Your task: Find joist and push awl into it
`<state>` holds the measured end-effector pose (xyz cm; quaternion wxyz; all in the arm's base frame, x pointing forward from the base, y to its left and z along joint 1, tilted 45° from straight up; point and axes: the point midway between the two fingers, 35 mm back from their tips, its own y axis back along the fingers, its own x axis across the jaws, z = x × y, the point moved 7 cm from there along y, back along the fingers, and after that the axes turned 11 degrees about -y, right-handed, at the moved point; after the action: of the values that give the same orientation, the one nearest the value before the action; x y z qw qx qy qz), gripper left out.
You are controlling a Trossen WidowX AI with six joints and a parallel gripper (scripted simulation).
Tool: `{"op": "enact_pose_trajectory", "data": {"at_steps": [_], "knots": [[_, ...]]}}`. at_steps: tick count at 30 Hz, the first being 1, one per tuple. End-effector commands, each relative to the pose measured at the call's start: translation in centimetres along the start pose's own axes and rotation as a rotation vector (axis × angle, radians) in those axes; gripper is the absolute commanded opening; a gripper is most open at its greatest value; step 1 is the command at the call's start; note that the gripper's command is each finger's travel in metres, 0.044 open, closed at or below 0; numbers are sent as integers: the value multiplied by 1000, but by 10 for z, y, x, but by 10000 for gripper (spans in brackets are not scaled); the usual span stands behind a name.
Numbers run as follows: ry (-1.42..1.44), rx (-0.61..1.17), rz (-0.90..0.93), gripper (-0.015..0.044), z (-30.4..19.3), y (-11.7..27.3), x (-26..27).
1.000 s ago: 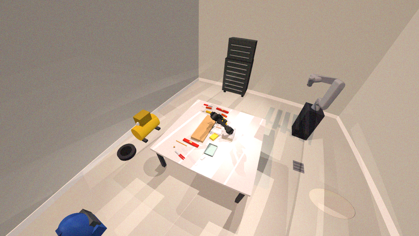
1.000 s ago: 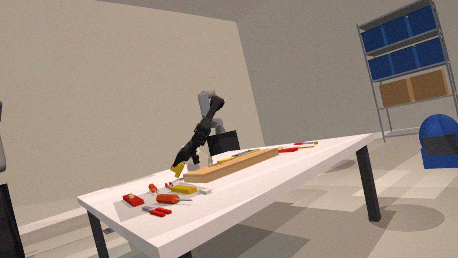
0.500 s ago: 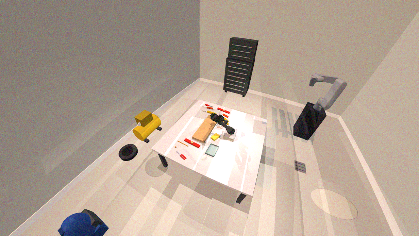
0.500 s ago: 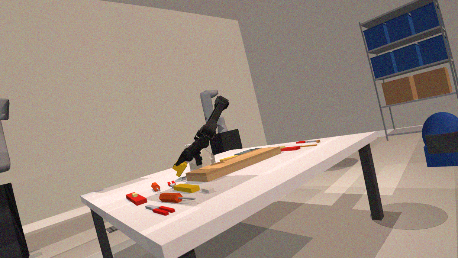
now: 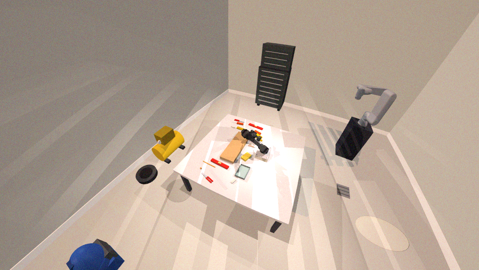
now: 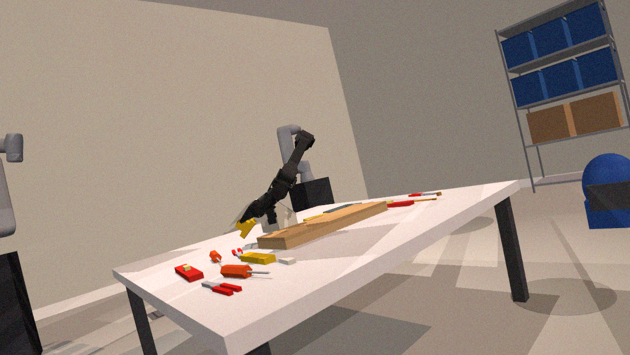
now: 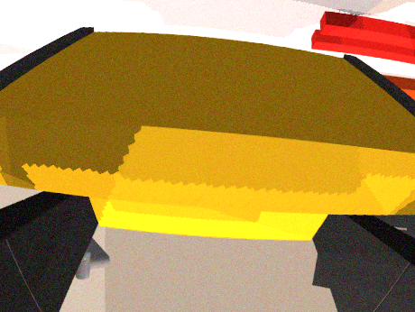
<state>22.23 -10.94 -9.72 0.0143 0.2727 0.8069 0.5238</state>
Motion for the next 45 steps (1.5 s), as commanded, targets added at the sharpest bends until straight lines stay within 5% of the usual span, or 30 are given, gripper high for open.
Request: {"op": "enact_pose_trajectory", "data": {"at_steps": [1,23,37,45], "knots": [[2,11,-6,0,-1,0,0],[2,-4,4,0,32,-13,6],[8,-7,6,367,34,-14,7],[9,-8,7,378,37,-13,8]]}}
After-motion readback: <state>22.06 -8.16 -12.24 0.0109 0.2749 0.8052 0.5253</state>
